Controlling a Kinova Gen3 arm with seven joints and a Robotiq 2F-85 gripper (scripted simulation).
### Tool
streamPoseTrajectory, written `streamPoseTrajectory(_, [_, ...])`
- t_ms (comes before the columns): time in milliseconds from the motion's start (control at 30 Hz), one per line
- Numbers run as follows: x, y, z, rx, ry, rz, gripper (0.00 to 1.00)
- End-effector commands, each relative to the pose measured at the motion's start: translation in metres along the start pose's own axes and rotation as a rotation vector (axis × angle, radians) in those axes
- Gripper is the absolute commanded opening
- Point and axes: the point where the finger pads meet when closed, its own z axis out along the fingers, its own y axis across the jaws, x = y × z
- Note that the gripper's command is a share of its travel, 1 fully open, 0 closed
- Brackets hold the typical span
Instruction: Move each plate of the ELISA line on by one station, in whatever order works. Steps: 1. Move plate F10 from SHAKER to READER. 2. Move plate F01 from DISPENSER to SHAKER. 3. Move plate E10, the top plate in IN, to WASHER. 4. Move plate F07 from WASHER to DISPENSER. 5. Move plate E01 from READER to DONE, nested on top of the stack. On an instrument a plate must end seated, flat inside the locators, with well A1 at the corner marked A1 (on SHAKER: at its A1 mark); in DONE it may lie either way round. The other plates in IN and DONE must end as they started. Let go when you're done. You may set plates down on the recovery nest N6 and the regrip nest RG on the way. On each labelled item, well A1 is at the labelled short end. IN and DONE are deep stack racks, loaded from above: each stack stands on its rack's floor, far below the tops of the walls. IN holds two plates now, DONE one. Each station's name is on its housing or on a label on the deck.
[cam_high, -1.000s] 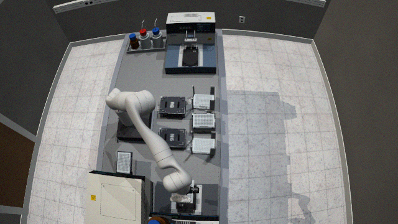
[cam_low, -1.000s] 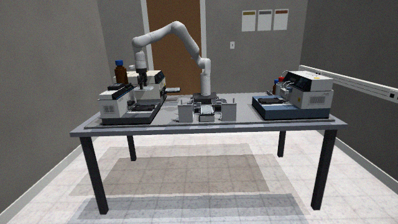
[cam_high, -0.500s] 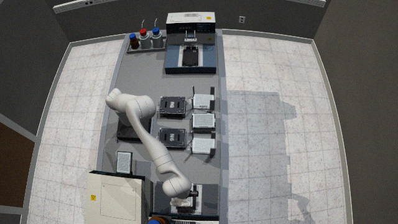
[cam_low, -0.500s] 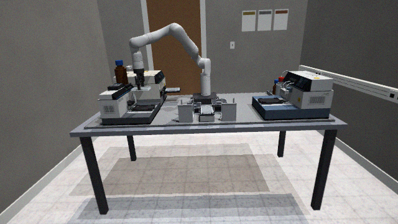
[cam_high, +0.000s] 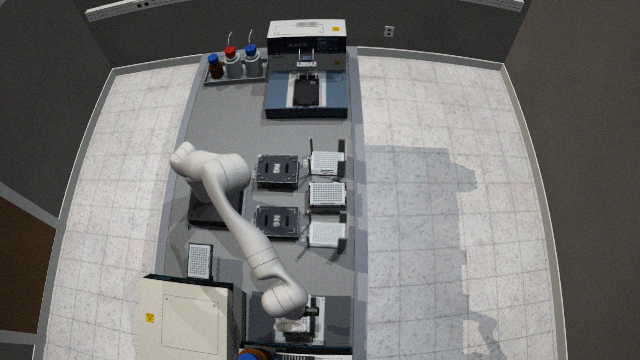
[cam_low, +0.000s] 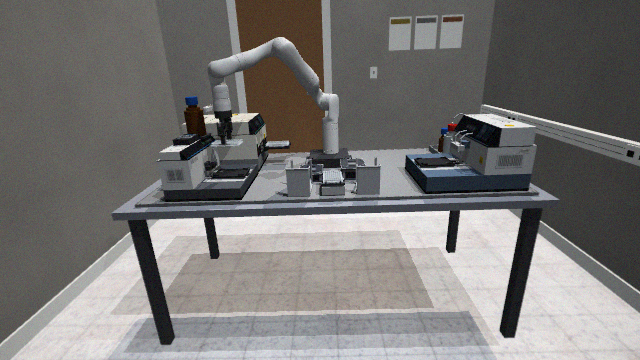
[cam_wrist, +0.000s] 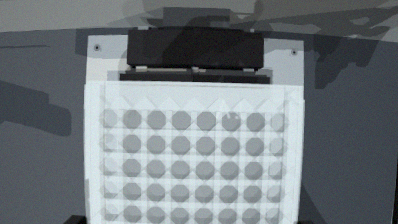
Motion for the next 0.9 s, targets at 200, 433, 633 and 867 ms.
streamPoseTrajectory(200, [0.0,-0.001,0.014,0.006,-0.002,-0.003,0.94])
streamPoseTrajectory(433, [0.0,-0.001,0.021,0.006,-0.002,-0.003,0.94])
streamPoseTrajectory(633, [0.0,-0.001,0.029,0.006,-0.002,-0.003,0.94])
streamPoseTrajectory(867, [0.0,-0.001,0.038,0.006,-0.002,-0.003,0.94])
